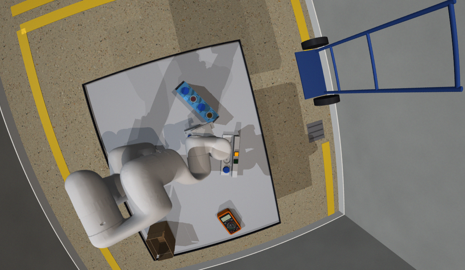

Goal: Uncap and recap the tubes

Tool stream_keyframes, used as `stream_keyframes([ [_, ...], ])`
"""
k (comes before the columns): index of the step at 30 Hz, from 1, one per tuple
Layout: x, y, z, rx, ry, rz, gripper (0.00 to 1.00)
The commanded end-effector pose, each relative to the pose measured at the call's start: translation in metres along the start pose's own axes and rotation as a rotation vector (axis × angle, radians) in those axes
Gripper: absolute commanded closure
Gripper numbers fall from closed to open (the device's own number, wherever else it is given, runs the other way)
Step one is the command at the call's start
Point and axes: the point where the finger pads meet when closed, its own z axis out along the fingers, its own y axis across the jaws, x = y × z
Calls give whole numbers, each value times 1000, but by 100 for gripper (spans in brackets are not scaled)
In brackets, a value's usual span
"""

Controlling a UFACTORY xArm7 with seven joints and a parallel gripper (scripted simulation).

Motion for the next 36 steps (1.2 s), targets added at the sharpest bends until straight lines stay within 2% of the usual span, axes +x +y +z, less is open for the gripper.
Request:
stream_keyframes([
  [1,-16,26,-3,7,3,-3,100],
  [17,-69,94,-17,7,3,-3,100],
  [19,-69,94,-17,7,3,-3,100],
  [25,-93,124,-24,7,2,-3,100],
  [32,-94,126,-24,7,2,-3,100],
  [33,-99,133,-25,-11,-9,-84,0],
  [34,-104,139,-27,-29,-20,-164,0],
  [36,-104,139,-27,-29,-20,-164,0],
])
